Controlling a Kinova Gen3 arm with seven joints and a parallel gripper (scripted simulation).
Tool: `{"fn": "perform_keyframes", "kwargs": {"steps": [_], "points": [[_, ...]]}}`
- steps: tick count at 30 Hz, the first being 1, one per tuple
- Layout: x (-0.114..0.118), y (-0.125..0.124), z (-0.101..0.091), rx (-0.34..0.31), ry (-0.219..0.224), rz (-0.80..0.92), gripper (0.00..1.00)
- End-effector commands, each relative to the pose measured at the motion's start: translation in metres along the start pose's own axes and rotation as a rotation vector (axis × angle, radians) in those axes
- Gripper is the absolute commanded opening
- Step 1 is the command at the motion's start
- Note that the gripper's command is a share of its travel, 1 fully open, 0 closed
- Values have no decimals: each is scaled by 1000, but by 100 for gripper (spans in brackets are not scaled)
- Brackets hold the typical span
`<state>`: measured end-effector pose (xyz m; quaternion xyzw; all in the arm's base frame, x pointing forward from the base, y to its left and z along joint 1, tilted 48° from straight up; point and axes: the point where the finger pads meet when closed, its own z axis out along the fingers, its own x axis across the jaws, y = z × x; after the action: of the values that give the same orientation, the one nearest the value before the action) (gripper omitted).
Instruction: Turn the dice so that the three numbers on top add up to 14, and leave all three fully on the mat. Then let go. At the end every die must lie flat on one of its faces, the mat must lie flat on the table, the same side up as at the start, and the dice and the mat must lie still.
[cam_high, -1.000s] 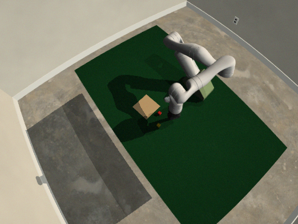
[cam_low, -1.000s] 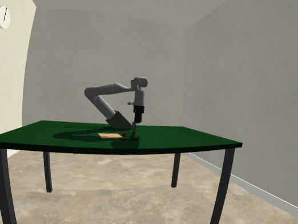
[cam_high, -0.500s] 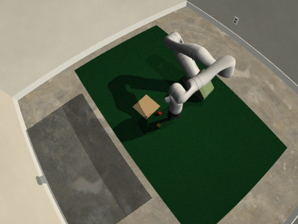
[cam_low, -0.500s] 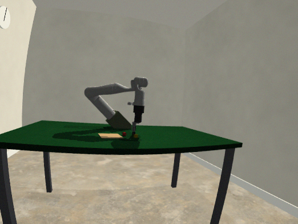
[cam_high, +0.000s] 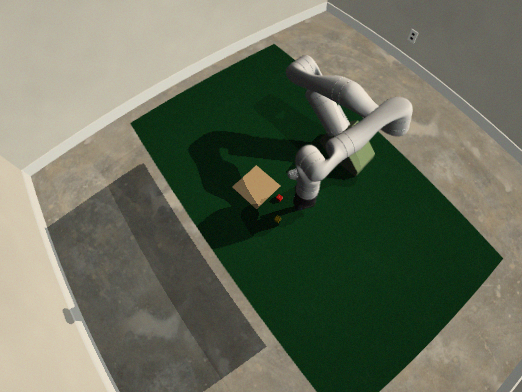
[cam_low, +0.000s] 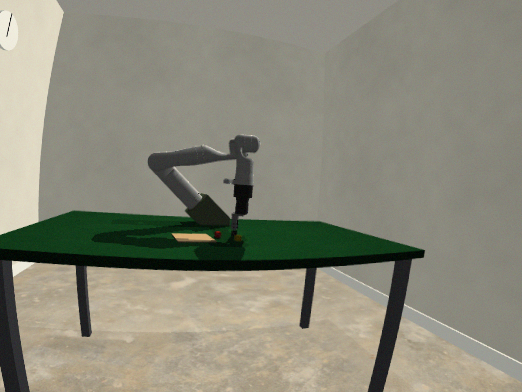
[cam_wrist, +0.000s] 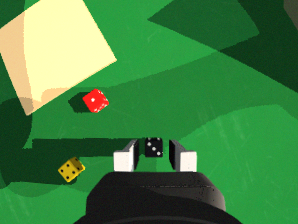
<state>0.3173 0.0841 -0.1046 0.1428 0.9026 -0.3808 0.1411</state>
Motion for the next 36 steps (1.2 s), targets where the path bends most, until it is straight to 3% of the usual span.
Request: {"fn": "perform_keyframes", "kwargs": {"steps": [1,17,36], "points": [[0,1,-1,-2,-1,0,70],[0,1,1,-2,-1,0,70],[0,1,23,-2,-1,0,70]]}}
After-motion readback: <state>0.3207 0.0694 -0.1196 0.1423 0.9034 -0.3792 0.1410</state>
